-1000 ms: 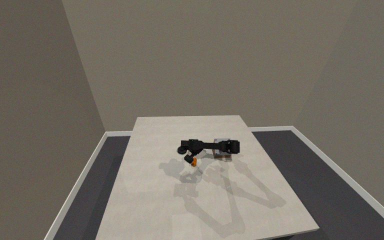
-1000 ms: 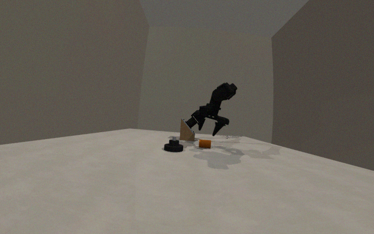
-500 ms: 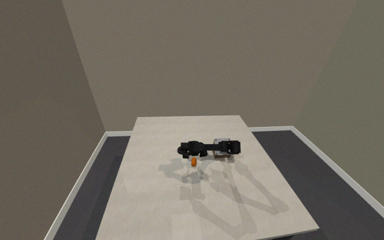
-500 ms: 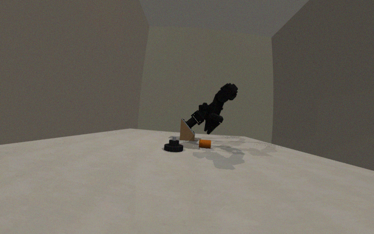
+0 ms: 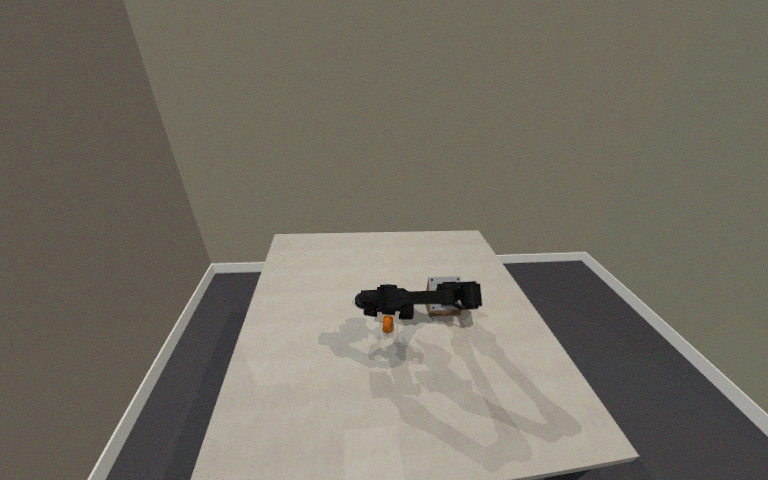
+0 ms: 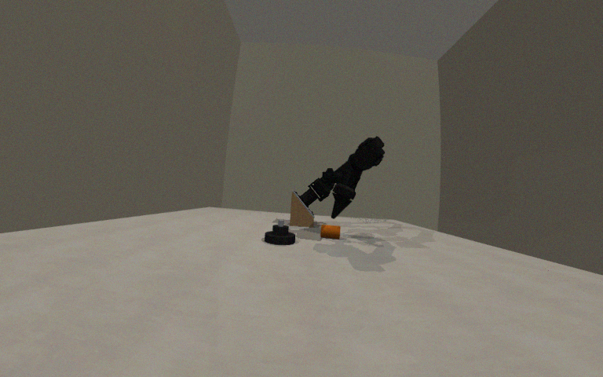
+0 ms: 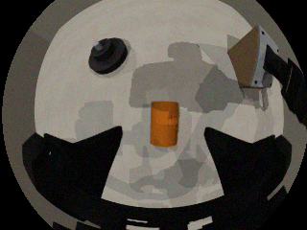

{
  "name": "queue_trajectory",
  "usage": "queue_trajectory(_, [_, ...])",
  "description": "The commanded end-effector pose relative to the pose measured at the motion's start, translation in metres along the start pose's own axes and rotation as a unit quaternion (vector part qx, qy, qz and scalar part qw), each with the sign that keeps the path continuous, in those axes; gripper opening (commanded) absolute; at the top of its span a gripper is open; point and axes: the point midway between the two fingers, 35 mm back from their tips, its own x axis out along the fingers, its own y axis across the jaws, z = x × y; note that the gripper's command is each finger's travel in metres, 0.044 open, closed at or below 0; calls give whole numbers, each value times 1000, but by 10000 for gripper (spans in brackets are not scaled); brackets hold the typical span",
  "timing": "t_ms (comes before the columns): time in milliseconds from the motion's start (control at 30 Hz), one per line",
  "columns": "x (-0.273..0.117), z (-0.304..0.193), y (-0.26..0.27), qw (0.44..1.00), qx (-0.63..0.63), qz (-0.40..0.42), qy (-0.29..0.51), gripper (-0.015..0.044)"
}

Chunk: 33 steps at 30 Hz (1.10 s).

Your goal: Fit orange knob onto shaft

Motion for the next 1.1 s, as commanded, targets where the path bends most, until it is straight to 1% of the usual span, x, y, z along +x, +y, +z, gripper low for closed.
queue_trajectory(0, [12,-3,-2,1000,3,-4,-2,440])
queue_trajectory(1067, [54,-19,-3,1000,3,-5,-1,440])
